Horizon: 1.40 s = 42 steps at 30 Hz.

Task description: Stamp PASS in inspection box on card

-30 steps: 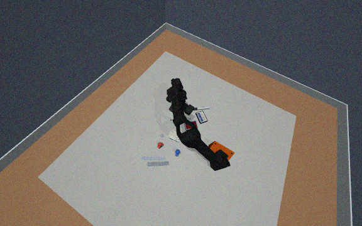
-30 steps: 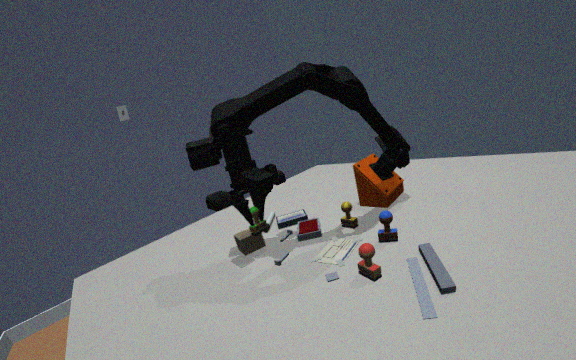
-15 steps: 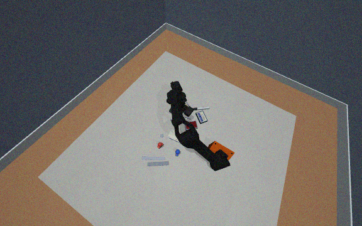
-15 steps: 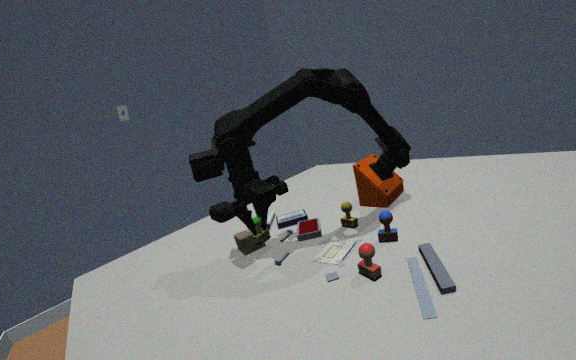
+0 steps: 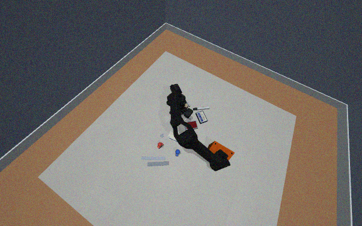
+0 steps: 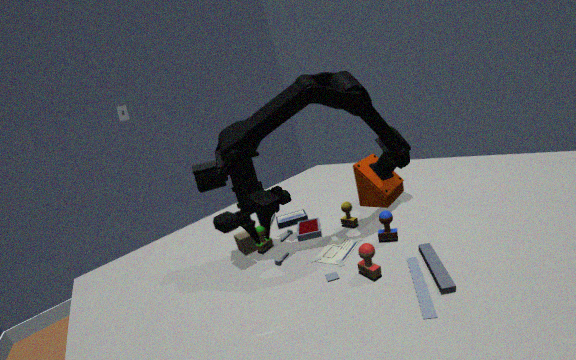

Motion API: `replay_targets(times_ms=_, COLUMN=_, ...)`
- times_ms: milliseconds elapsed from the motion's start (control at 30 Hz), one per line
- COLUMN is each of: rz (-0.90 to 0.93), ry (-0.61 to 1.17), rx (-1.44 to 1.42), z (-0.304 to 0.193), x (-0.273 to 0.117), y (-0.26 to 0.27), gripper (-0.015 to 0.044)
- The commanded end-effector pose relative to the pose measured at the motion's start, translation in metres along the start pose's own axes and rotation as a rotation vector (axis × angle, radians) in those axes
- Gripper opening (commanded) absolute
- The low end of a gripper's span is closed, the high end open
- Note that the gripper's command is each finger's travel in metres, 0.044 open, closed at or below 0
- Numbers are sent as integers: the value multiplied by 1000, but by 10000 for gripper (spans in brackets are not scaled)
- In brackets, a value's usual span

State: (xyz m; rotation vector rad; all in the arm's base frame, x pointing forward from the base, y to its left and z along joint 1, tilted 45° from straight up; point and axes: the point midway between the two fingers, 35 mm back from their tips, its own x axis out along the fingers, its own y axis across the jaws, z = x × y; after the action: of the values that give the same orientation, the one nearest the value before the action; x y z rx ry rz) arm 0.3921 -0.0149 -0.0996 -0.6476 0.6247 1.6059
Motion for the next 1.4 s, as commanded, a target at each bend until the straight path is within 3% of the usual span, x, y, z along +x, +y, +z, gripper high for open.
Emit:
replay_targets(times_ms=0, rz=-3, ry=-5, rx=7, z=0, x=5, y=1, gripper=0)
replay_targets(times_ms=67, rz=-3, ry=-5, rx=7, z=0, x=7, y=1, gripper=0)
replay_targets(times_ms=400, rz=1, ry=-1, rx=0, z=0, x=5, y=0, gripper=250)
replay_targets(times_ms=533, rz=0, ry=0, rx=1, z=-1, x=-5, y=-1, gripper=250)
replay_targets(times_ms=800, rz=-2, ry=-1, rx=8, z=-2, x=-110, y=1, gripper=250)
replay_targets(times_ms=1367, rz=-2, ry=-1, rx=8, z=-1, x=-113, y=2, gripper=250)
